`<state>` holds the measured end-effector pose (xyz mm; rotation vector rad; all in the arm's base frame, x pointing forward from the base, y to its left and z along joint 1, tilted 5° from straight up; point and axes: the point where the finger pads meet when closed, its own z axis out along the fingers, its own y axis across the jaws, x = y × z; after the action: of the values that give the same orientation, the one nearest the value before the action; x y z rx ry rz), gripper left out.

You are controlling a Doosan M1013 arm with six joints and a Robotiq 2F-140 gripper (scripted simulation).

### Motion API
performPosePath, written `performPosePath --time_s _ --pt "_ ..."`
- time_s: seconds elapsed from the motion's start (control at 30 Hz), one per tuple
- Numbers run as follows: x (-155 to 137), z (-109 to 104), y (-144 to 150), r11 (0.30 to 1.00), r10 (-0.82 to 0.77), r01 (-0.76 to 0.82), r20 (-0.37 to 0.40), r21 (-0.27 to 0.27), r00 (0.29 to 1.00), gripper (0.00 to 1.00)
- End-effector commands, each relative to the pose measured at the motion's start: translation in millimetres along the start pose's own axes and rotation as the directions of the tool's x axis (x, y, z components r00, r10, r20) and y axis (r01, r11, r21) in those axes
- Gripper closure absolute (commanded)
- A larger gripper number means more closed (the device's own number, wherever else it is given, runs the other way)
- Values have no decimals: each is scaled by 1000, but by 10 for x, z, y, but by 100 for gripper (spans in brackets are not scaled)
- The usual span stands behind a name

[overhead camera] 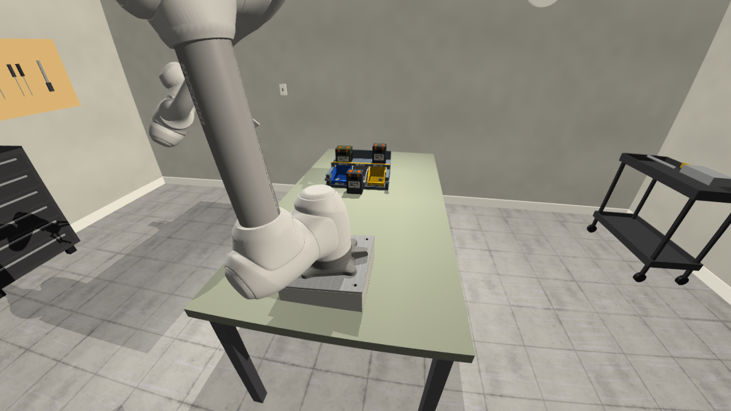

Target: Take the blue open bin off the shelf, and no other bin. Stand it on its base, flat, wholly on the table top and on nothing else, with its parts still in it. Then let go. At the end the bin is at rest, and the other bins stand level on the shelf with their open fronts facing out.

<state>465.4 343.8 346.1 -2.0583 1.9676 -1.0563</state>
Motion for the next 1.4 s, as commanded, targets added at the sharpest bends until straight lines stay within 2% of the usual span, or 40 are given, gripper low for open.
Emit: performPosePath --time_s 0.0,0.47,0.5,0.63,1.03,1.2,1.37 --pt "1 0 0 1000 0 0 0 0 1000 0" --pt "1 0 0 1000 0 0 0 0 1000 0" --pt "66 75 -8 999 50 -50 3 -15 999 43" --pt "329 375 -39 966 246 -245 6 -77 969 43" --pt "329 375 -39 966 246 -245 6 -77 969 43" --pt "650 747 -75 869 475 -471 -8 -153 880 43" --pt "650 747 -75 869 475 -471 -8 -153 880 43"
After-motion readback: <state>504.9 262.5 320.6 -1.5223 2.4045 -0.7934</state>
